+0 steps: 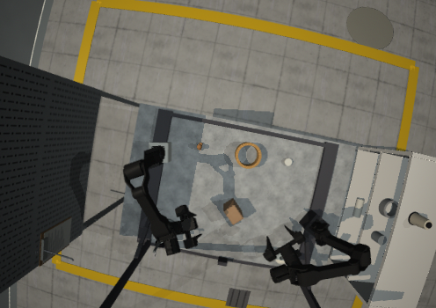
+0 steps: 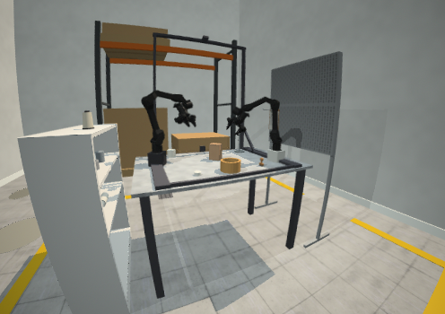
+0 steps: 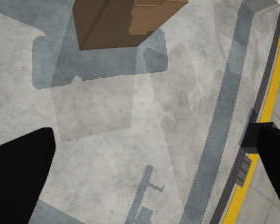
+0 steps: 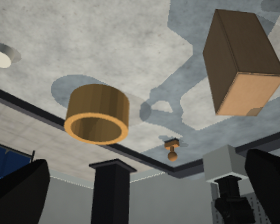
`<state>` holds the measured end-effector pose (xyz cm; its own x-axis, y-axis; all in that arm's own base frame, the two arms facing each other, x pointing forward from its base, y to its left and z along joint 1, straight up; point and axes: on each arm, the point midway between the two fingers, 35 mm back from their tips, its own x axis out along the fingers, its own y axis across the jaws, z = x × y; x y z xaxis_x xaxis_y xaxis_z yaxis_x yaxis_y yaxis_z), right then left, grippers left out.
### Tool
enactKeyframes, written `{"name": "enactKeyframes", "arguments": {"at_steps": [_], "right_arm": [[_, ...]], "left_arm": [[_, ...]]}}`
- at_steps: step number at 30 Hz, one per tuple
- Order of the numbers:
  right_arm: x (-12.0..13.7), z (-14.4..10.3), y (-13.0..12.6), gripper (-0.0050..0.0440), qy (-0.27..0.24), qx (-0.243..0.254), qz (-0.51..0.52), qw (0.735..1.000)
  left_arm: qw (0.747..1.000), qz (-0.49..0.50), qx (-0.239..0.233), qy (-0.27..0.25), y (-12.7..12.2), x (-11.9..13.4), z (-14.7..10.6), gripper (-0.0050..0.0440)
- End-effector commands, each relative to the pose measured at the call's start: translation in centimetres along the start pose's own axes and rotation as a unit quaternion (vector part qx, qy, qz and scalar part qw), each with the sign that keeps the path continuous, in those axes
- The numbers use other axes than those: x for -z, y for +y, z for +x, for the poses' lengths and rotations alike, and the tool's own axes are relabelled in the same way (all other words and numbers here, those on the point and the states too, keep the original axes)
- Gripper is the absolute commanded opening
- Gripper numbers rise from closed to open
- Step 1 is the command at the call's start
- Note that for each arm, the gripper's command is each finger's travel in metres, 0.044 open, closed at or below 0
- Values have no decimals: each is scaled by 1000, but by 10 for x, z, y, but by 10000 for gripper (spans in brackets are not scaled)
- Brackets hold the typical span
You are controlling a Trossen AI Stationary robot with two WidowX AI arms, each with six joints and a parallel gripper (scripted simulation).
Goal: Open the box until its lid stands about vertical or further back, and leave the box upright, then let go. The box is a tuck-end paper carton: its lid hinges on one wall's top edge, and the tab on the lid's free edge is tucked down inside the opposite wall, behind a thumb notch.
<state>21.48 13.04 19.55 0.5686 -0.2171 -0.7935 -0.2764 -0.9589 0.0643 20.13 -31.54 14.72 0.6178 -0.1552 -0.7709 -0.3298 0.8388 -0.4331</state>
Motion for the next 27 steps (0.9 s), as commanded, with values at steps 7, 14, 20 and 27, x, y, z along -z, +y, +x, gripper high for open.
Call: {"name": "enactKeyframes", "arguments": {"at_steps": [7, 14, 20, 27], "right_arm": [[3, -4, 0, 440, 4, 7, 6, 1000], [3, -4, 0, 440, 4, 7, 6, 1000], [4, -1, -5, 440, 9, 8, 27, 1000], [6, 30, -52, 440, 53, 33, 234, 970]], "left_arm": [[1000, -7, 12, 0, -6, -4, -7, 440], [1000, -7, 12, 0, -6, -4, -7, 440], [1000, -6, 15, 0, -6, -10, -6, 440], [999, 7, 48, -14, -1, -67, 3, 440]]}}
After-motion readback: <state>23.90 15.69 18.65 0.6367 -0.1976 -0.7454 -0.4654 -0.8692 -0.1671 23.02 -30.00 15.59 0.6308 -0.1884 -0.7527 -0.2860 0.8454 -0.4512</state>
